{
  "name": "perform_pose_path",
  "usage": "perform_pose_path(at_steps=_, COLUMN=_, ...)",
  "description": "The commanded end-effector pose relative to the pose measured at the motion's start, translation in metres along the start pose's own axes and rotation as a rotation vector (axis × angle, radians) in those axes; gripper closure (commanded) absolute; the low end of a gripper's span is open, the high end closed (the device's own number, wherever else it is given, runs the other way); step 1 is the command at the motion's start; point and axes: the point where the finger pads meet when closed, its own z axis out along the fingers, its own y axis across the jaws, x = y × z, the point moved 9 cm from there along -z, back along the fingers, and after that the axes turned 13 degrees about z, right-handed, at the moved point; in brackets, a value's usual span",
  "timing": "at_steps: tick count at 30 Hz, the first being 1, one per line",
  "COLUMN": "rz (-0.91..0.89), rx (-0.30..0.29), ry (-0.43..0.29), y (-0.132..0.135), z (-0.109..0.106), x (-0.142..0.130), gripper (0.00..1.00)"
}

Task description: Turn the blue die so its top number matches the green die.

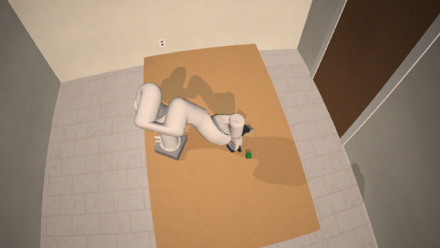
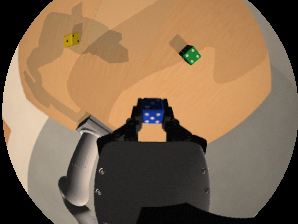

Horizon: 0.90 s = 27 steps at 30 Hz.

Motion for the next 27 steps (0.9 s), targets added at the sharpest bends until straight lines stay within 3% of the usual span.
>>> perform_pose_path(at_steps=1, rz=-0.001, rx=-0.001, ry=0.003, y=-0.001, z=-0.01, x=-0.001, gripper=0.73)
perform_pose_path(at_steps=21, rz=0.046, rx=-0.002, ry=0.002, y=-0.002, z=-0.012, x=0.001, gripper=0.73)
perform_pose_path(at_steps=27, rz=0.29, rx=-0.007, ry=-0.003, y=-0.005, z=-0.016, x=0.015, gripper=0.73)
